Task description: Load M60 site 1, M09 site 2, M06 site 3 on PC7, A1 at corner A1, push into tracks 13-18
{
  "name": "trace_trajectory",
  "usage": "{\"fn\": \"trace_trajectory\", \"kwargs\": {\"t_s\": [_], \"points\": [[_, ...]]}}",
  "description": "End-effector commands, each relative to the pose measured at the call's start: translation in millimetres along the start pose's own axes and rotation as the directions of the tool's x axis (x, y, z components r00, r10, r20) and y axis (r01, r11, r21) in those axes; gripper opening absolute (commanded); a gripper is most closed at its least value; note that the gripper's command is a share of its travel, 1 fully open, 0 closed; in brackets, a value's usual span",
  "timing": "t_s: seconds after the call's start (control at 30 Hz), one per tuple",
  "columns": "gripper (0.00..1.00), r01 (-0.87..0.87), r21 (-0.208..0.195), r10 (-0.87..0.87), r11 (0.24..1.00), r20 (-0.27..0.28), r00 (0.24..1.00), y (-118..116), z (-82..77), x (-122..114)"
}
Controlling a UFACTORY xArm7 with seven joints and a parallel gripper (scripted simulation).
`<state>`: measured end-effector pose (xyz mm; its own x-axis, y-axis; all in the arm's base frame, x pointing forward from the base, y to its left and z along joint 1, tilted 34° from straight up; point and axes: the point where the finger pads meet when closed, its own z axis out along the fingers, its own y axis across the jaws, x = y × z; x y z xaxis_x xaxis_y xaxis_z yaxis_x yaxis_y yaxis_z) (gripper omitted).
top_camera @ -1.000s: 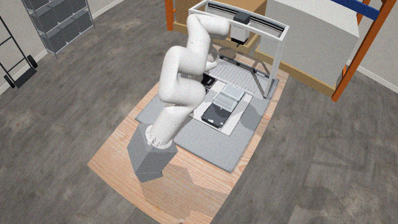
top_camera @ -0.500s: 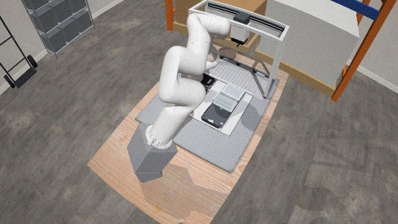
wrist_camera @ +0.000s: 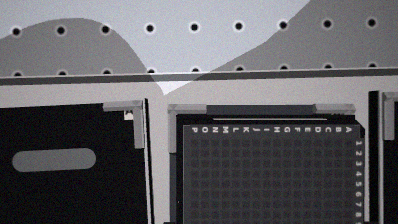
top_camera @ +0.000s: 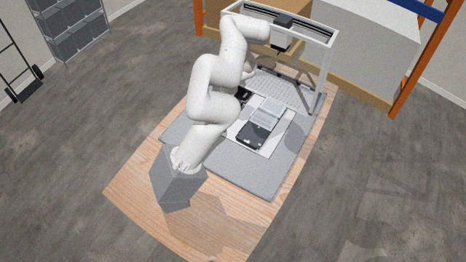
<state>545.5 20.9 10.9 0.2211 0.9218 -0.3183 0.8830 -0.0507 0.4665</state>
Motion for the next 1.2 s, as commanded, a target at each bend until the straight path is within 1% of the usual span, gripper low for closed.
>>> {"fn": "trace_trajectory", "kwargs": {"t_s": [0.0, 0.23, 0.57, 1.07, 1.17], "points": [[0.0, 0.0, -0.002, 0.0, 1.0, -0.002, 1.0, 1, -3.3, 1], [0.0, 0.0, -0.002, 0.0, 1.0, -0.002, 1.0, 1, -8.0, 1], [0.0, 0.0, -0.002, 0.0, 1.0, -0.002, 1.0, 1, -8.0, 1], [0.0, 0.0, -0.002, 0.0, 1.0, -0.002, 1.0, 1, -32.9, 1], [0.0, 0.0, -0.002, 0.0, 1.0, -0.002, 1.0, 1, -34.6, 1]]}}
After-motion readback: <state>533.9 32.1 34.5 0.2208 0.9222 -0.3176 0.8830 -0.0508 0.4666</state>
